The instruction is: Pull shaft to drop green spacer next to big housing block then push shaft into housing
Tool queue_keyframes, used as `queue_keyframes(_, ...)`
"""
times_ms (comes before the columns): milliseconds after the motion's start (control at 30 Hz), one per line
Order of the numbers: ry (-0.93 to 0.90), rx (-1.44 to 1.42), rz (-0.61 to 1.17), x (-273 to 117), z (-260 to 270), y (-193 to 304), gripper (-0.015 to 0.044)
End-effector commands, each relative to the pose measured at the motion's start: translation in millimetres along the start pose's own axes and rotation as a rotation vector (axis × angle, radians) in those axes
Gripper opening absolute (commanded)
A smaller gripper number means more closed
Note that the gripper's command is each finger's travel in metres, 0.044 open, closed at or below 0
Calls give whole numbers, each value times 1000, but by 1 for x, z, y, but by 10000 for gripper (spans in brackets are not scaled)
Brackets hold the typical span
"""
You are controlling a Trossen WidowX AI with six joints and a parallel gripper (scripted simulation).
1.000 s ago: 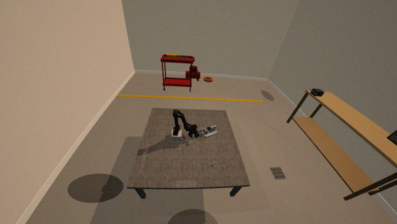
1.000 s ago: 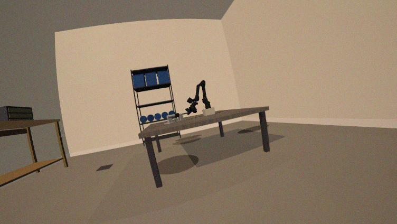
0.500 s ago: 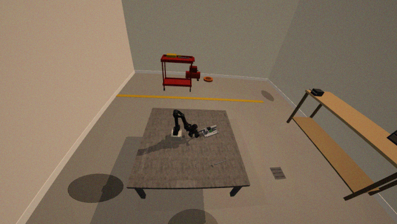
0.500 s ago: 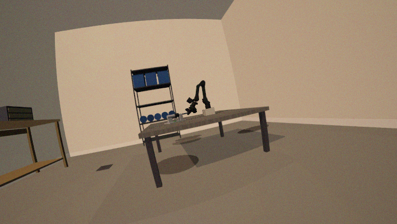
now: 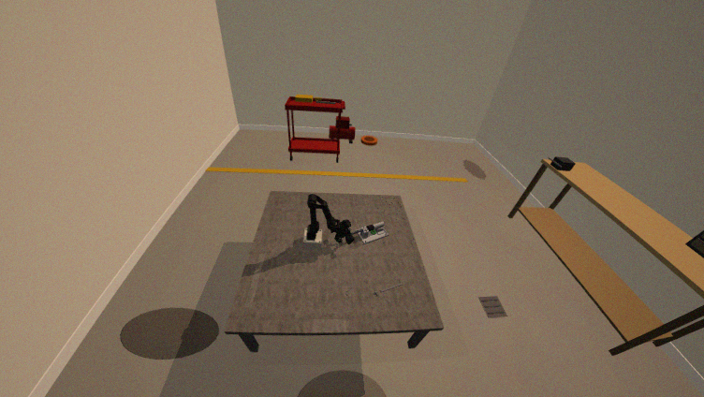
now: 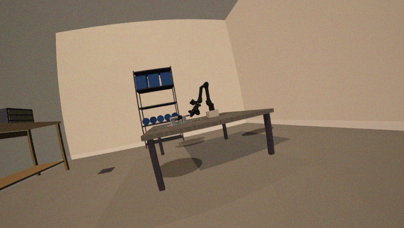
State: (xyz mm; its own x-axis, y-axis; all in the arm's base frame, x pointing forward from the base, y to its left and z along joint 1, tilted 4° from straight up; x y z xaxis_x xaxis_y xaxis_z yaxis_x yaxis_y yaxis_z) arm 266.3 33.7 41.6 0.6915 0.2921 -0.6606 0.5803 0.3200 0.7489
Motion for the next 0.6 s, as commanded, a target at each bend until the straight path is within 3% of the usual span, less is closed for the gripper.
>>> queue_keyframes(0, 1, 3, 1, 2, 0, 1, 0)
queue_keyframes(567, 1, 3, 1, 5, 0, 5, 0)
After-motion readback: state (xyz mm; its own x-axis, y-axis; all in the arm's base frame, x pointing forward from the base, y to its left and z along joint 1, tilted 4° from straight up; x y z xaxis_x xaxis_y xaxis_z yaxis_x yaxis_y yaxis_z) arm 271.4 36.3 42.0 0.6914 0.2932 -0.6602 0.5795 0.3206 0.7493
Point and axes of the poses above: the point midway between the two fingers, 35 mm back from their tips, its own x axis out along the fingers, its own z axis across the jaws, y = z × x, the point moved 4 cm from there along -x, back along the fingers
